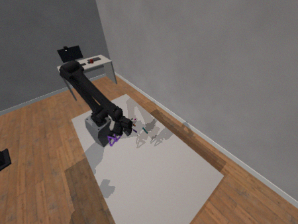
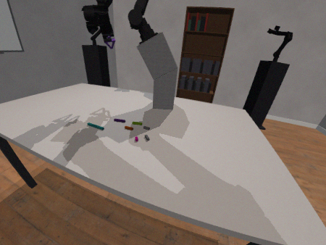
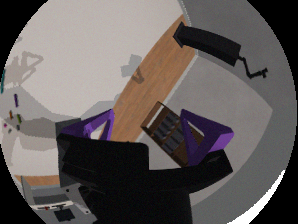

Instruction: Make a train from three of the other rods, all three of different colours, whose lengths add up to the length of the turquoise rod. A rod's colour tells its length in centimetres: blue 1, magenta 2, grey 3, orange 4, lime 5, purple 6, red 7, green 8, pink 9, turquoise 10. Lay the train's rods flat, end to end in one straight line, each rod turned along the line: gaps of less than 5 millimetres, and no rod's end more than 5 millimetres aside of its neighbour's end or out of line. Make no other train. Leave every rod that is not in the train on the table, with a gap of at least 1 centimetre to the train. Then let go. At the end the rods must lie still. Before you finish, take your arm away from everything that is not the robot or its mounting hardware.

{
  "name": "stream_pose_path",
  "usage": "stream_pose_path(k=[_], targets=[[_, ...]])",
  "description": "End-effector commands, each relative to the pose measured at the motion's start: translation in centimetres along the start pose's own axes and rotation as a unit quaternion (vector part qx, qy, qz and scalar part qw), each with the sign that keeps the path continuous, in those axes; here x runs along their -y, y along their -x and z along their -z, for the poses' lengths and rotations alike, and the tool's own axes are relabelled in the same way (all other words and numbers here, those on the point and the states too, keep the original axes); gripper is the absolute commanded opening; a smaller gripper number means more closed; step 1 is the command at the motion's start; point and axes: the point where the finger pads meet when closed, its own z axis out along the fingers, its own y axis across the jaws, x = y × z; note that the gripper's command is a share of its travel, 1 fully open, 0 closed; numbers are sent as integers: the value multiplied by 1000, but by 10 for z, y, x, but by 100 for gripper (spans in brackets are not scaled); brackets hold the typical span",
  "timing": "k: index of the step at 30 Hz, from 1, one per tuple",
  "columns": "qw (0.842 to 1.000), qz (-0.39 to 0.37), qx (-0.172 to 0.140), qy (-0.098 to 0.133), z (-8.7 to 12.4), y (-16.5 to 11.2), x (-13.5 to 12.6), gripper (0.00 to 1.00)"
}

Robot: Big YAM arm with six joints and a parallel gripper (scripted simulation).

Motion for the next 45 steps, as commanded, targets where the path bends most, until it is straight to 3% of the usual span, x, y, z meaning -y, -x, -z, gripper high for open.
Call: stream_pose_path(k=[1, 17, 22, 27, 32, 34, 36, 40, 45], targets=[[1000, -2, 2, -1, 1, 2, 2, 100], [1000, -2, 2, -1, 1, 2, 2, 100], [999, -24, 24, -1, 9, 26, 9, 100], [999, -26, 37, 16, 9, 43, -6, 100], [996, -27, 61, 51, 12, 75, -46, 100], [996, -27, 61, 51, 12, 75, -46, 100], [994, -27, 73, 70, 15, 91, -71, 100], [988, -26, 96, 117, 26, 120, -139, 100], [976, -19, 117, 183, 49, 135, -250, 100]])
